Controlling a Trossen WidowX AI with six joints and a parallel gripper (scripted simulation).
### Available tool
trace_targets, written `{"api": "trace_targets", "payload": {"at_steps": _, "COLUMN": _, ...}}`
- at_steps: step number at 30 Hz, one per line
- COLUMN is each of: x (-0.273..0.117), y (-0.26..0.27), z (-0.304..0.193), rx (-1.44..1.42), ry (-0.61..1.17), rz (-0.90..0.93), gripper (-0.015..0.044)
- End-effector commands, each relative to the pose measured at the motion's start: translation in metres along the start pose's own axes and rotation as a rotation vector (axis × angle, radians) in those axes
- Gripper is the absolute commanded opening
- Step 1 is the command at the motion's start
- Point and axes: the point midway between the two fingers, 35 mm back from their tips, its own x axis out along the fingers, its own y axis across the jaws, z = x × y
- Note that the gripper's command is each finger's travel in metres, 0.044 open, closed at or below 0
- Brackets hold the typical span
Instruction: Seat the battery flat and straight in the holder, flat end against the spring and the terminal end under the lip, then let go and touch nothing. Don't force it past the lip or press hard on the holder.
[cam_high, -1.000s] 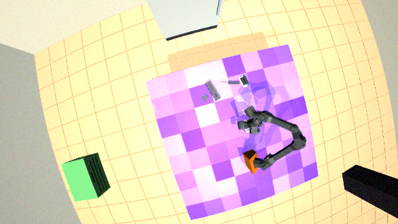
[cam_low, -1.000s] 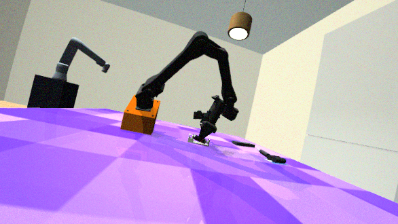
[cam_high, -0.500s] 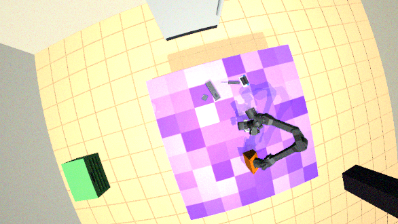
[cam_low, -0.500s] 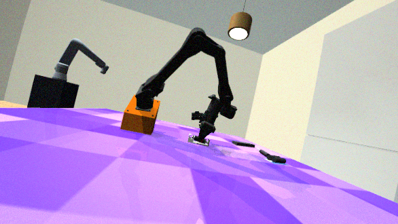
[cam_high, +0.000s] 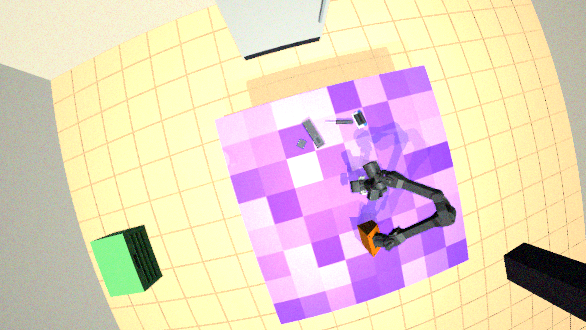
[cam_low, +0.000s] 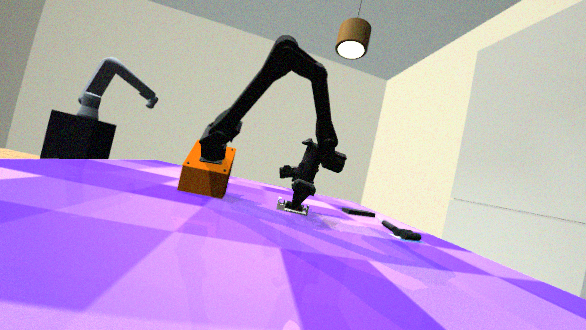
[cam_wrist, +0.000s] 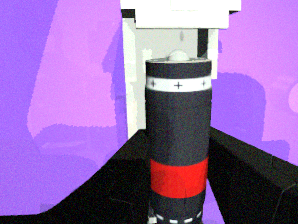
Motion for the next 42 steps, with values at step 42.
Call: {"api": "trace_targets", "payload": {"at_steps": 42, "x": 0.003, "y": 0.002, "z": 0.014, "rx": 0.006, "ry": 0.052, "rz": -0.008, "gripper": 0.0077}}
